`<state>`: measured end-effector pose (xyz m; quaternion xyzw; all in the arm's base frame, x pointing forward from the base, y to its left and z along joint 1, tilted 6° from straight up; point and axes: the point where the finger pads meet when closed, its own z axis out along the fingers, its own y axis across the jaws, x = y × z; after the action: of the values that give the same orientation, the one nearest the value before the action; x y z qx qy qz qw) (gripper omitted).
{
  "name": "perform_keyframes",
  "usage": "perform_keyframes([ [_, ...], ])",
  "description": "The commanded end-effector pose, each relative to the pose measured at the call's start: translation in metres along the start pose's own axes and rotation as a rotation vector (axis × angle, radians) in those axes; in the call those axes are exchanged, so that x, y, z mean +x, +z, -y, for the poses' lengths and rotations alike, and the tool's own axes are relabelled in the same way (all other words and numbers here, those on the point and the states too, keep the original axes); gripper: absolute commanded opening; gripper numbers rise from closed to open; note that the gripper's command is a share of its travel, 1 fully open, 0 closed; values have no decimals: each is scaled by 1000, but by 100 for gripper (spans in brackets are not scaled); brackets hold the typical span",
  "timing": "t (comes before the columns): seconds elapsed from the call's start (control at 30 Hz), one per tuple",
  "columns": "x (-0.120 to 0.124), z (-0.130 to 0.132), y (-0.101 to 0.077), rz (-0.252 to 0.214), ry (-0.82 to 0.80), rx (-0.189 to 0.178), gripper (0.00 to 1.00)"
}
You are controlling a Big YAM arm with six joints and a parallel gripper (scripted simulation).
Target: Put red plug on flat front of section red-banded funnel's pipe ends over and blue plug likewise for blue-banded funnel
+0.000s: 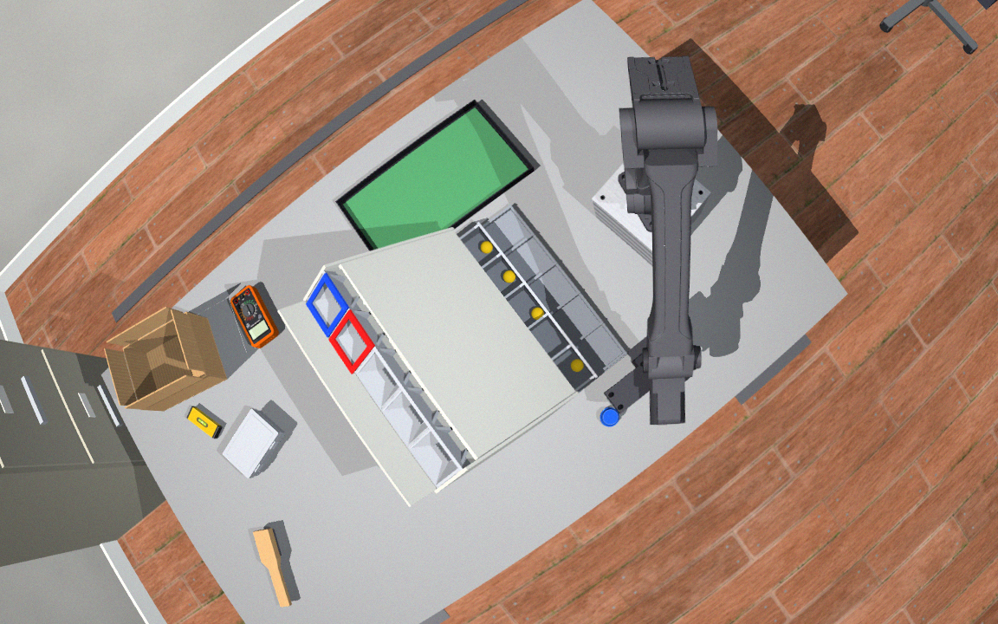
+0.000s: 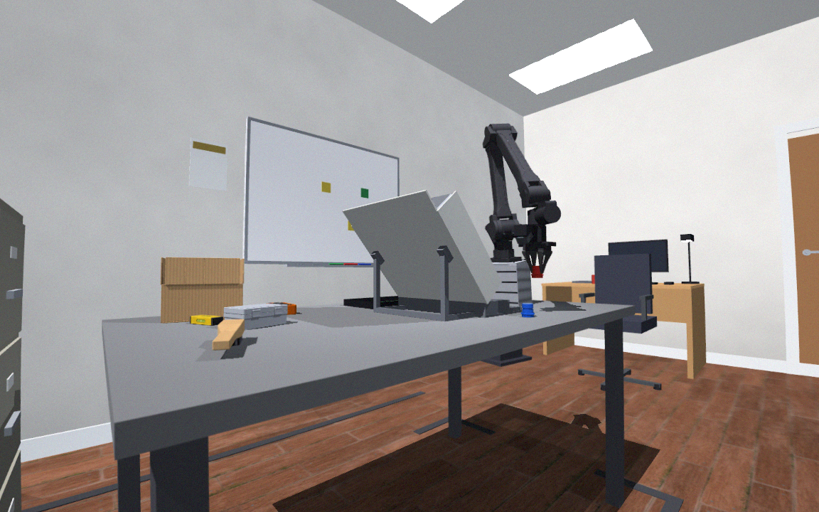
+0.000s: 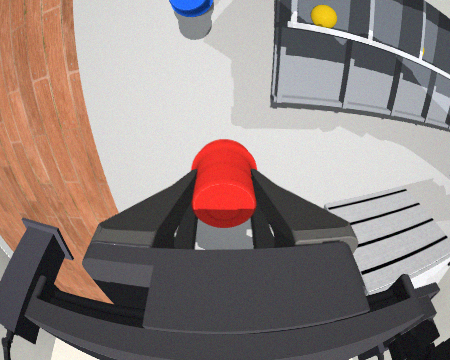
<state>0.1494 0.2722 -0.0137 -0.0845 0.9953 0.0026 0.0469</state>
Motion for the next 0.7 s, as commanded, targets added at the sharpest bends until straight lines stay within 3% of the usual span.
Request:
perform_keyframes([
  [0.0, -11, -19, -8, 17, 2, -20, 0],
  [0.67, -11, -18, -9, 7, 2, -6, 0],
])
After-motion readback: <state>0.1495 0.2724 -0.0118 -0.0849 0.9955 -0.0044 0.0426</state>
